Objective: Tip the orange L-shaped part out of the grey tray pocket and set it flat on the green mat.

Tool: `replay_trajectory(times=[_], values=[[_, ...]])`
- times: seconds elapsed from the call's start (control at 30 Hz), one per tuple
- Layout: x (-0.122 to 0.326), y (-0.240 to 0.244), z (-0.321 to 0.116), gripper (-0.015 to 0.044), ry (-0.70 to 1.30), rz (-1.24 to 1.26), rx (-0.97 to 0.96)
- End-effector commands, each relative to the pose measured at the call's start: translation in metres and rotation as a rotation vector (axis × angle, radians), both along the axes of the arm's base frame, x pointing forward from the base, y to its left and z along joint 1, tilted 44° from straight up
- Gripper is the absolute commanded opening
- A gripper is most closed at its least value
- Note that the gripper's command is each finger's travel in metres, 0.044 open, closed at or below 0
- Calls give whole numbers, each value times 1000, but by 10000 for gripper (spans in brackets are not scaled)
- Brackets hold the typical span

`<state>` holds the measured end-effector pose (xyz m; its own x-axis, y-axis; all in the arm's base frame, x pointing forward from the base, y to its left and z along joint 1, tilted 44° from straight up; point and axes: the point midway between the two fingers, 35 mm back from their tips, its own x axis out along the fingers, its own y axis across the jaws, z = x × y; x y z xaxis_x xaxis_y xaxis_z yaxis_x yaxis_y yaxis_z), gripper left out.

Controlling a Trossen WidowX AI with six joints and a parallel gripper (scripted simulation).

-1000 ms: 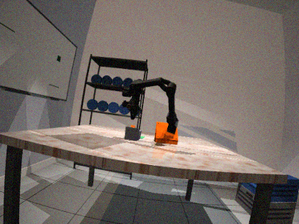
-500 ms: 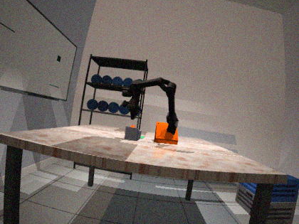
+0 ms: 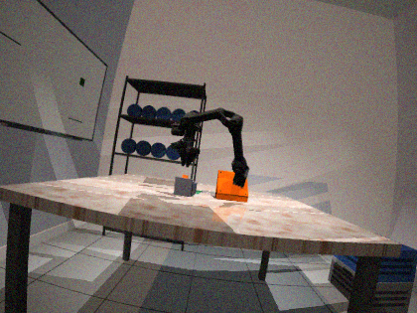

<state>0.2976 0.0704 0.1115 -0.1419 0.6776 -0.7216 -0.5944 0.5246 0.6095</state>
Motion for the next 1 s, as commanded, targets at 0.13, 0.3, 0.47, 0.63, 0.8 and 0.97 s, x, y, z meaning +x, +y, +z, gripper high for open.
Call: replay_trajectory(times=[0.13,0.3,0.47,0.63,0.8,0.97], values=[[4,-31,-28,280,-551,604,116],[4,-35,-32,280,-635,694,136],[4,-35,-32,280,-635,694,136],[3,-30,-37,280,-635,694,136],[0,-15,-53,280,-635,694,137],[-1,-12,-56,280,-635,694,137]])
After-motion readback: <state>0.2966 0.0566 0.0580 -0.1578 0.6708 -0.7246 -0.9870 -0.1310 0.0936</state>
